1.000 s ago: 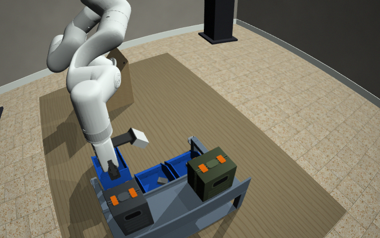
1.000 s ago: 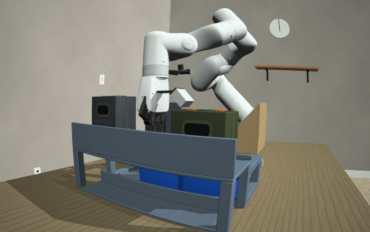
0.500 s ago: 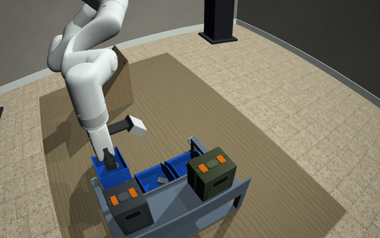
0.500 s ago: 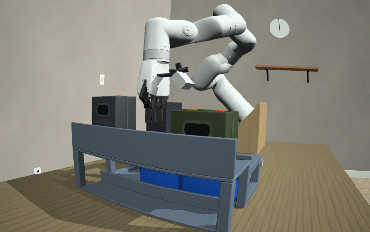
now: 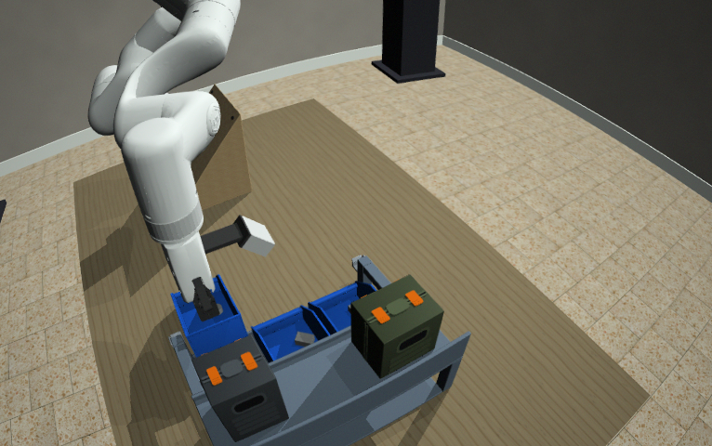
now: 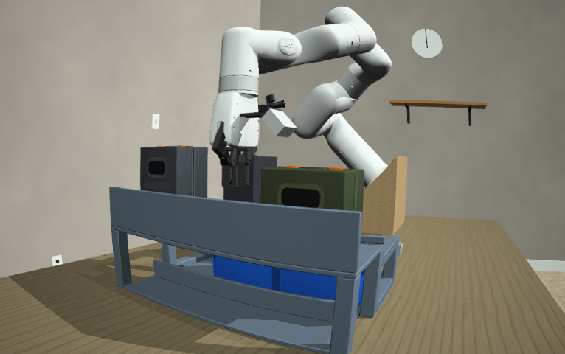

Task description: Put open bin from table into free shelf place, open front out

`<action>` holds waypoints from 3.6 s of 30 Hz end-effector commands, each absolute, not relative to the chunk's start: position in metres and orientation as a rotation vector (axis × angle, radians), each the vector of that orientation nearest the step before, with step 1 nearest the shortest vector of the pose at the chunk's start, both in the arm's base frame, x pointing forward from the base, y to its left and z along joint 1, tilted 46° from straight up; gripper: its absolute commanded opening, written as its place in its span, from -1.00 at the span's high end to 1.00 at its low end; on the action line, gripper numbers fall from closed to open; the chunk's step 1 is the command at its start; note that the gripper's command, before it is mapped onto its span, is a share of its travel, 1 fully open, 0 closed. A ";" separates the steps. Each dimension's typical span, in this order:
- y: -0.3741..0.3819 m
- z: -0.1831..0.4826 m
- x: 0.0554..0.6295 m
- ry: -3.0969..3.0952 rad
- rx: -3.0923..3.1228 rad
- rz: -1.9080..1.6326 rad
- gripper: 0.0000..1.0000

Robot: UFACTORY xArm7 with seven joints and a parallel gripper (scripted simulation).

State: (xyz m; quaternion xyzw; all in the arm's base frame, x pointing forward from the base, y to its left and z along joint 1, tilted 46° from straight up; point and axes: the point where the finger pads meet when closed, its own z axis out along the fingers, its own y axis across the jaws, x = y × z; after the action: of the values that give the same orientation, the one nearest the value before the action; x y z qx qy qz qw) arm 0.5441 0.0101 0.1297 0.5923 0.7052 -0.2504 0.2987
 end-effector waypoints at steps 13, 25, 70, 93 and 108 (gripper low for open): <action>-0.005 0.123 0.499 1.874 1.569 -0.659 0.35; -0.012 0.119 0.481 1.874 1.569 -0.659 0.35; -0.052 0.098 0.371 1.874 1.570 -0.660 0.35; -0.048 0.100 0.382 1.874 1.570 -0.660 0.35; -0.047 0.101 0.385 1.874 1.570 -0.660 0.35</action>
State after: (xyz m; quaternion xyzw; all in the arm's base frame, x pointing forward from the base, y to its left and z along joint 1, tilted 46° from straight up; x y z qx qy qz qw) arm 0.3837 -0.0483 0.0998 0.5920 0.7054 -0.2501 0.2990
